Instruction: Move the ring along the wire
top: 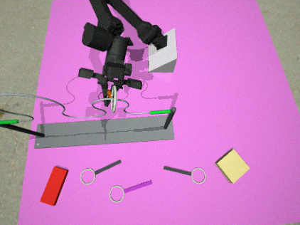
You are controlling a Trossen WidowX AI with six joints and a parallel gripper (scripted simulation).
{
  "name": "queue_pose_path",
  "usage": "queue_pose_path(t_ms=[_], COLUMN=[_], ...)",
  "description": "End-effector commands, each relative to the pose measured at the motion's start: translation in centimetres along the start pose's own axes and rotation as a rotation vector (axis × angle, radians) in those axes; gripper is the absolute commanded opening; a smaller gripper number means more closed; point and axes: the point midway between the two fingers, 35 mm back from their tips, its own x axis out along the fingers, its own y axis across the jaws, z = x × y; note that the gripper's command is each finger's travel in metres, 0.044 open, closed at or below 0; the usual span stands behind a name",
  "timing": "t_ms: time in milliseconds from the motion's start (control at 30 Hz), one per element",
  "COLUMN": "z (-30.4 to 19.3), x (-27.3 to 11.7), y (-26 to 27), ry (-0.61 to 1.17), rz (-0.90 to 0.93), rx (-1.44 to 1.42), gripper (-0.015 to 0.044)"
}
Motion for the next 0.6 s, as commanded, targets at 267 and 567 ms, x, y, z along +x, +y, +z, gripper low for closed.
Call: queue_pose_path(t_ms=[267,567], z=[0.1,0.6], x=[0.1,0.0], y=[-2.0,-3.4], ry=[-0.026,-0.048], rz=[-0.134,-0.229], rx=[-0.231,-0.401], gripper=[-0.015,-0.015])
